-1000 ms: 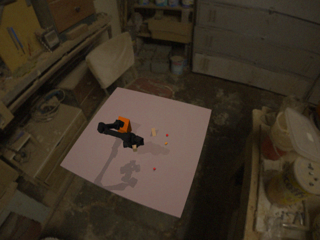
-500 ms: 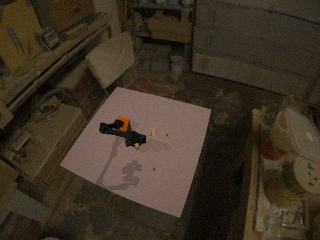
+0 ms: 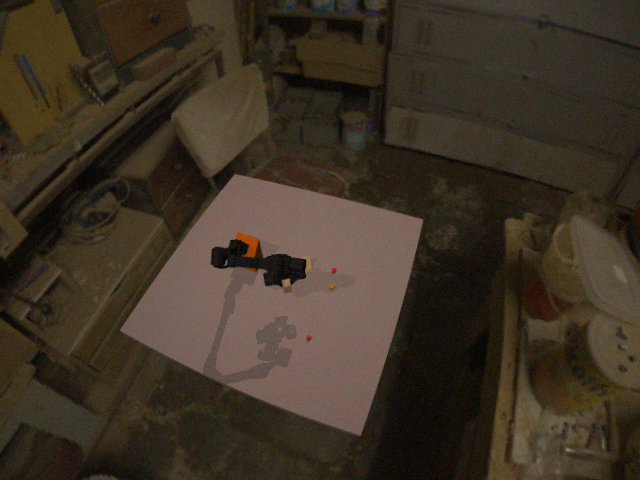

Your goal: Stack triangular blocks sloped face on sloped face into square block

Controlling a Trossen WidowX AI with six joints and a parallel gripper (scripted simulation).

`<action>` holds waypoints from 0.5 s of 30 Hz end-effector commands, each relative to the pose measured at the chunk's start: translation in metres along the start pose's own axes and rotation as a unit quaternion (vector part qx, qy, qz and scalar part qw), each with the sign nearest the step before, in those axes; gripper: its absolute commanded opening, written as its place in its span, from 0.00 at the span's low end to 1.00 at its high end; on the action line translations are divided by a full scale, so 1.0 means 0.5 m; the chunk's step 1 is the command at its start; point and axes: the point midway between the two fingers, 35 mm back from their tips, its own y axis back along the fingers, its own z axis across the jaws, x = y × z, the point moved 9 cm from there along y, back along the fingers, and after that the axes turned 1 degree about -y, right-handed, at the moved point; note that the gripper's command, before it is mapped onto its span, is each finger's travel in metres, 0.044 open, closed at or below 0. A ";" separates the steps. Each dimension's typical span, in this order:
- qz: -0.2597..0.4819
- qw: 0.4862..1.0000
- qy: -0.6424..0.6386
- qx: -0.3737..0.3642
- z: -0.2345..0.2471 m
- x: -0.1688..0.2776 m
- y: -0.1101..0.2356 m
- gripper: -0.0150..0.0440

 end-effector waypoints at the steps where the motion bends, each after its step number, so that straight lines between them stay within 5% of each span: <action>1: -0.007 1.000 -0.002 0.003 -0.035 -0.019 0.005 0.25; 15: -0.007 1.000 -0.005 0.000 -0.147 -0.091 0.030 0.25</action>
